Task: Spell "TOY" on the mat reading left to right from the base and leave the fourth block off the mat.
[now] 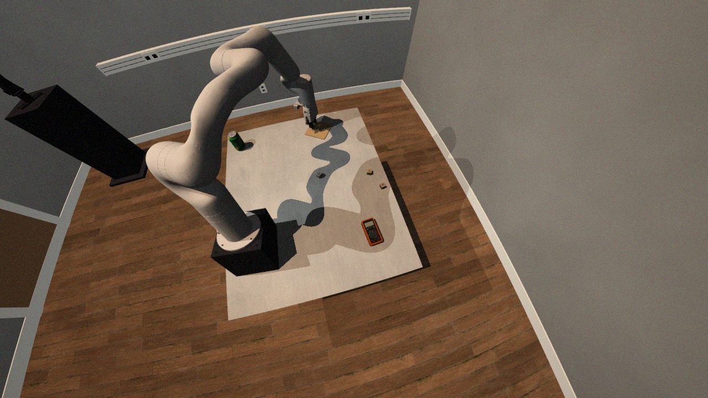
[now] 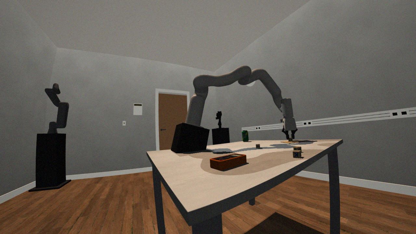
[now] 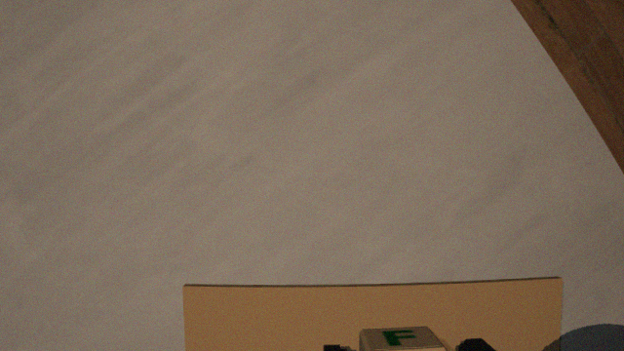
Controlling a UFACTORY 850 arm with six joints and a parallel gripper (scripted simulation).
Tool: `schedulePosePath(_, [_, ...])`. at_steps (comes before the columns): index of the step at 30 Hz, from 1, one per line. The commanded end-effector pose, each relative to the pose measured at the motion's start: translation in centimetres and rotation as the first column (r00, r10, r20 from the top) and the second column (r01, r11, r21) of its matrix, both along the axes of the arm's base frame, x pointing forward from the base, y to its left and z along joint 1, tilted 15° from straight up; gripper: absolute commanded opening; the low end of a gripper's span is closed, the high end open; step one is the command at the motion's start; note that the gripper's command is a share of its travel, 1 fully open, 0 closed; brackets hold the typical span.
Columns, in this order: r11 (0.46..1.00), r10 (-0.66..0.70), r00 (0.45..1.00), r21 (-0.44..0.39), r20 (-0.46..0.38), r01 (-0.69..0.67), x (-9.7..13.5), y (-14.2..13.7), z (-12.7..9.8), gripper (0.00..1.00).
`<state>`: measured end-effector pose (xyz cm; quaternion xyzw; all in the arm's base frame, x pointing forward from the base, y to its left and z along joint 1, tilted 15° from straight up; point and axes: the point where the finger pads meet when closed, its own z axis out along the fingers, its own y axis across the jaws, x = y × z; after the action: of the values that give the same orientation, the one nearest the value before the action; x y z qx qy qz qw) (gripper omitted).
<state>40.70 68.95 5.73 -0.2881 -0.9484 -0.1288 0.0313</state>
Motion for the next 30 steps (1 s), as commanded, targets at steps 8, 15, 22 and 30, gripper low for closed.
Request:
schedulePosePath(8, [1.0, 0.0, 1.0, 0.003, 0.002, 0.0, 0.0, -1.4, 5.5, 0.43])
schedulePosePath(15, [1.0, 0.0, 1.0, 0.003, 0.002, 0.0, -0.1, -1.8, 7.1, 0.43])
schedulePosePath(22, [1.0, 0.0, 1.0, 0.003, 0.002, 0.0, -0.1, -1.9, 7.4, 1.0])
schedulePosePath(30, [1.0, 0.0, 1.0, 0.003, 0.002, 0.0, -0.1, -1.9, 7.4, 1.0])
